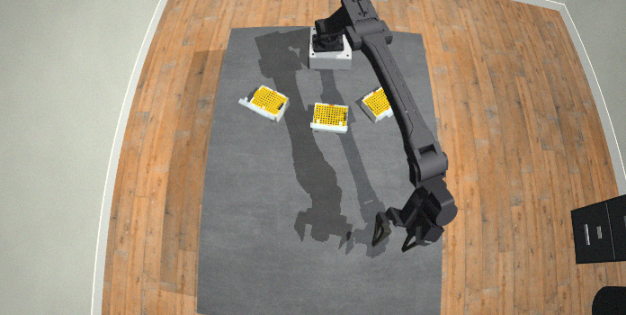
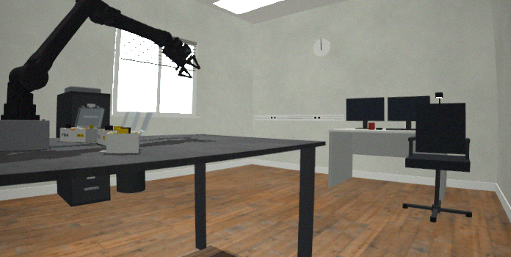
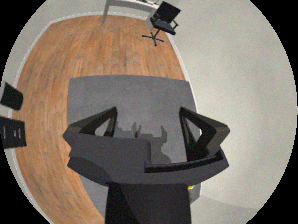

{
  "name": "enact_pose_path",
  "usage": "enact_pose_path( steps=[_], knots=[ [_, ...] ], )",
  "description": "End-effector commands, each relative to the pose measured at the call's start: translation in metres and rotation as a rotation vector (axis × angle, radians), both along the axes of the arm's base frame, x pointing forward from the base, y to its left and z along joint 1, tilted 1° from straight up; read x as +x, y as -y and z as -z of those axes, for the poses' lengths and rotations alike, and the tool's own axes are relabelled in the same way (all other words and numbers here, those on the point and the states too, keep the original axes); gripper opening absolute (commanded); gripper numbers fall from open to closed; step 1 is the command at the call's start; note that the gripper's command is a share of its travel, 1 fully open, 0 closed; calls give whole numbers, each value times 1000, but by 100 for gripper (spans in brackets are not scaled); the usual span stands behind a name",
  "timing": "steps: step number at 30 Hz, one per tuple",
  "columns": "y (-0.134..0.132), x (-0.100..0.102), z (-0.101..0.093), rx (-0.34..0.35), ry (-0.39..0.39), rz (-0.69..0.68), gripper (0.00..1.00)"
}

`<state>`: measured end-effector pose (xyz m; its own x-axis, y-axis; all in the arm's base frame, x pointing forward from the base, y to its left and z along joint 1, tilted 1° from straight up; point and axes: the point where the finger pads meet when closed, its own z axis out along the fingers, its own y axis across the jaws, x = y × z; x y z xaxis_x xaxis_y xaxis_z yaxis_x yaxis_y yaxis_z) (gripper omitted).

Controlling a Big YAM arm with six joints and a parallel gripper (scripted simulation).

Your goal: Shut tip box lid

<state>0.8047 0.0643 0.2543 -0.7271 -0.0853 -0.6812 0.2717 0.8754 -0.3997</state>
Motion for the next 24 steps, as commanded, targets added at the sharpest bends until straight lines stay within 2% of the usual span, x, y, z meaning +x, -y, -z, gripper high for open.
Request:
enact_pose_path(
  steps=[1,17,18,19,20,21,24],
  knots=[
    [0,1,-14,4,23,1,100],
    [0,1,-14,4,23,1,100],
    [13,4,-54,-17,57,1,0],
    [17,0,-63,-40,43,-7,0],
    [22,-6,-57,-43,24,-9,0],
    [26,-13,-37,-47,-17,-13,0],
    [37,-15,-47,-43,10,-13,0]
  ],
)
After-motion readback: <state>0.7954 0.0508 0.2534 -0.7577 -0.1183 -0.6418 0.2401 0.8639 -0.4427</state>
